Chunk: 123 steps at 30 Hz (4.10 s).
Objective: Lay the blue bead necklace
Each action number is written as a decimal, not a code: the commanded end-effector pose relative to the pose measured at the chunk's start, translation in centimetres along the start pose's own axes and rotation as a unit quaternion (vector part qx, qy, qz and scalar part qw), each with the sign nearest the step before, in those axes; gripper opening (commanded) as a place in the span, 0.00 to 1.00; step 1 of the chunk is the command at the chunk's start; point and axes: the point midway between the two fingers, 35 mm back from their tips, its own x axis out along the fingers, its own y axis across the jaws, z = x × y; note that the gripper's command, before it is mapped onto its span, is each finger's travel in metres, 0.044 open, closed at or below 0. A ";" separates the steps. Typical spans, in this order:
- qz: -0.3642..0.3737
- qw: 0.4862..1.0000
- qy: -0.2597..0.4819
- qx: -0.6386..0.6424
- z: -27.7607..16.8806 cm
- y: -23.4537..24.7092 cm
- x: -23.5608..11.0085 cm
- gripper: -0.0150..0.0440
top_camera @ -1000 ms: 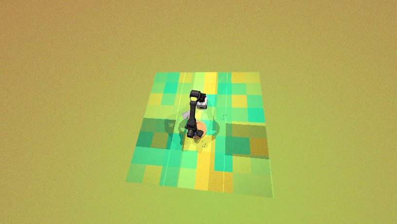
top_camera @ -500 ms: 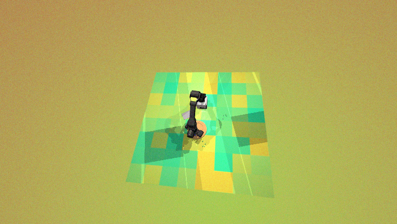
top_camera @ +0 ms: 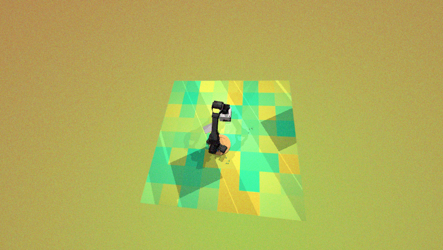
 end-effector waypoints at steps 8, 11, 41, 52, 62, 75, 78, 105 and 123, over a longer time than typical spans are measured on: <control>0.000 1.000 -0.001 0.000 0.0 0.0 0.0 0.25; 0.000 1.000 -0.001 0.000 0.0 0.0 0.0 0.25; 0.002 1.000 0.000 0.002 -0.5 0.9 -0.6 0.25; 0.001 1.000 0.000 0.000 -0.5 0.9 -0.4 0.48; 0.002 1.000 0.000 0.002 -0.5 0.9 -0.6 0.92; 0.002 1.000 0.000 0.002 -0.5 0.9 -0.6 1.00; 0.002 1.000 0.000 0.002 -0.5 0.9 -0.6 1.00; 0.002 0.696 -0.001 -0.718 -0.5 1.3 -3.3 0.46; 0.001 0.558 -0.002 -0.830 -0.5 1.3 -3.8 0.46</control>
